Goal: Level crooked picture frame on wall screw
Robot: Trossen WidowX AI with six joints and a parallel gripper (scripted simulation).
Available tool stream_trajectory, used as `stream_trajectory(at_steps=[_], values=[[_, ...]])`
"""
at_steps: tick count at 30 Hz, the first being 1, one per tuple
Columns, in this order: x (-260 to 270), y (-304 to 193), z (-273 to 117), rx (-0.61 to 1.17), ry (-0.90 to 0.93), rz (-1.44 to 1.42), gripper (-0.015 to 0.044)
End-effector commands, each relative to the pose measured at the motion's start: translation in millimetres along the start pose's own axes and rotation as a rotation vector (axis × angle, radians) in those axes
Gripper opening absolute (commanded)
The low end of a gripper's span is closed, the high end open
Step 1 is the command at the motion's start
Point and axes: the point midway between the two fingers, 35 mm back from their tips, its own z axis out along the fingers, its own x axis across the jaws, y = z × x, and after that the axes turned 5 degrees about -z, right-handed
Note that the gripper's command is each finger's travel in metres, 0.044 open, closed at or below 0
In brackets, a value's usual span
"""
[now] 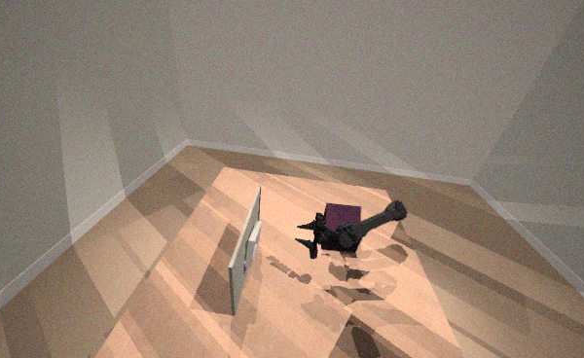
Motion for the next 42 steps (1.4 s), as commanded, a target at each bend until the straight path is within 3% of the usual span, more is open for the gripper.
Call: stream_trajectory(at_steps=[1, 9, 24, 35, 42], values=[[-10.9, 1.4, 18.4, -0.007, -0.005, -0.043, 0.026], [-29.7, 9.8, 49.5, -0.008, -0.003, -0.112, 0.026], [-30.0, 9.1, 53.2, -0.007, -0.003, -0.113, 0.026], [-30.0, 8.9, 124.6, -0.004, -0.001, -0.114, 0.026], [-30.0, 10.5, 130.1, -0.004, -0.001, -0.114, 0.026]])
